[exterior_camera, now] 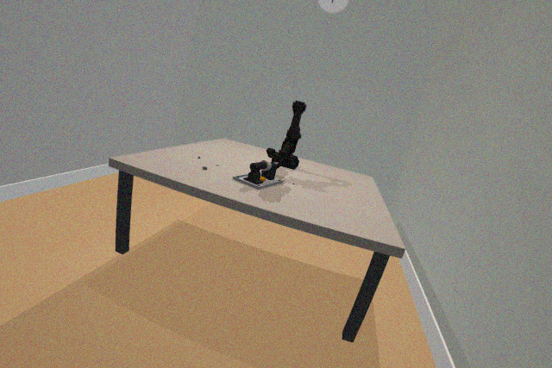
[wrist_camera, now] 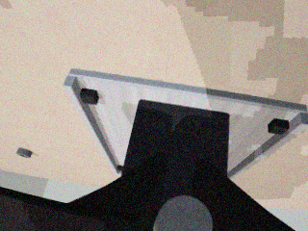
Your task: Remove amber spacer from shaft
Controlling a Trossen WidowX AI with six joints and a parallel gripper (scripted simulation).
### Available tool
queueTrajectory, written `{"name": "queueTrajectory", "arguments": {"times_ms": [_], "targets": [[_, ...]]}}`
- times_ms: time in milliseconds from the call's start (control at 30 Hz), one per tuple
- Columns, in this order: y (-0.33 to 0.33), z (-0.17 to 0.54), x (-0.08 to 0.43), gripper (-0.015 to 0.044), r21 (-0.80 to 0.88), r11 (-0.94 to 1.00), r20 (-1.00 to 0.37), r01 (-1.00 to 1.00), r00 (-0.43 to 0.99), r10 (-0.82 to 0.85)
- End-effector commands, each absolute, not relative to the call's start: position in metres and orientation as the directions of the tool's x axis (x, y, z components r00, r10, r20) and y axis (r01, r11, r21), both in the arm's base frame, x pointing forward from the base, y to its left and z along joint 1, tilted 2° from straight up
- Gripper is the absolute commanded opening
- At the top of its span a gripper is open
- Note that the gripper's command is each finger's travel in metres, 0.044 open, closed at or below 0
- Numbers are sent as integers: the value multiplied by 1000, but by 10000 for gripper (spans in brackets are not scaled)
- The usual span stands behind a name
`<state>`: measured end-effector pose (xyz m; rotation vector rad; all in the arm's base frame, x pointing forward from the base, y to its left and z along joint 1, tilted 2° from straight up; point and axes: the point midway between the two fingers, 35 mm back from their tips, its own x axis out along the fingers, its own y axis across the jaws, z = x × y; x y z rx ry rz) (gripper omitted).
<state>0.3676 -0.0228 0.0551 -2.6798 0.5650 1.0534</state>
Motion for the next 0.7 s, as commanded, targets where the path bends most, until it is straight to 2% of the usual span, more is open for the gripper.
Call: {"name": "queueTrajectory", "arguments": {"times_ms": [0, 667], "targets": [[-24, 57, 371, 0, -51, -905, -685, -421, 674, -275], [-28, 57, 378, 0, -51, -905, -685, -421, 675, -276]]}}
